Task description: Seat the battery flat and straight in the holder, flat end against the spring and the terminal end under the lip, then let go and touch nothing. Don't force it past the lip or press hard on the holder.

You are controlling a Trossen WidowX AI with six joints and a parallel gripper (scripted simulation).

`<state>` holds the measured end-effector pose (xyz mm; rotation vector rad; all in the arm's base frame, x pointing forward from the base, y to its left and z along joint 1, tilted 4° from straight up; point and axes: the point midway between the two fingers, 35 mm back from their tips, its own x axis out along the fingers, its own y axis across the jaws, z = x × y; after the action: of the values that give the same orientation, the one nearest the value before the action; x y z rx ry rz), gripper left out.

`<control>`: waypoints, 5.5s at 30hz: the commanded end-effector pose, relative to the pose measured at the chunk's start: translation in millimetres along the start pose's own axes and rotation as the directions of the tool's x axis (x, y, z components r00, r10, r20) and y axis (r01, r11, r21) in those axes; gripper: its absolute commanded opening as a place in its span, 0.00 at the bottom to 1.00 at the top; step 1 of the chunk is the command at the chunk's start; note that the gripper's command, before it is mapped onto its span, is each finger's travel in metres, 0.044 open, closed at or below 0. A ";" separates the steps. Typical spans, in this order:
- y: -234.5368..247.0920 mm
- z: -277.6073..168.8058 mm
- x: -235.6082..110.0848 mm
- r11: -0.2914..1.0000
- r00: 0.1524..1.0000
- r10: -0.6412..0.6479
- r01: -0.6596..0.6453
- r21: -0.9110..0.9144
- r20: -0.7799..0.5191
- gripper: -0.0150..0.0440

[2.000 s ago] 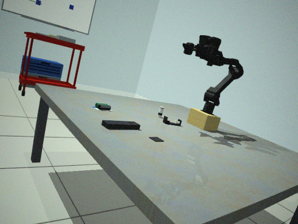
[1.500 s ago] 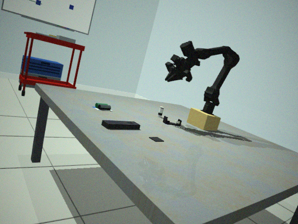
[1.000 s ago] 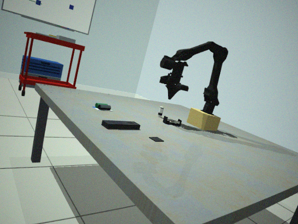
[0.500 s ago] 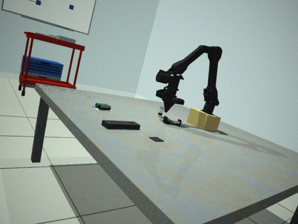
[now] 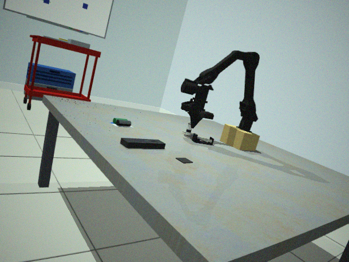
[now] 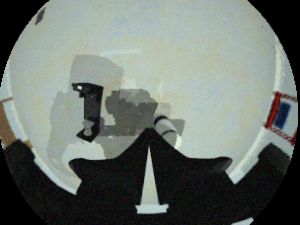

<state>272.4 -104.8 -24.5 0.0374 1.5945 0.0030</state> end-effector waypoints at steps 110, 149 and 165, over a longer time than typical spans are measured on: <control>-68.0 -1.7 26.2 0.002 1.000 -0.006 0.004 1.000 -0.004 0.66; -44.8 5.9 -17.2 0.149 1.000 0.002 -0.001 0.989 0.000 0.39; 79.6 16.7 -36.9 0.892 1.000 0.016 -0.014 0.452 -0.001 0.39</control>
<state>295.7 -48.6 11.1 0.5386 1.5349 -0.4957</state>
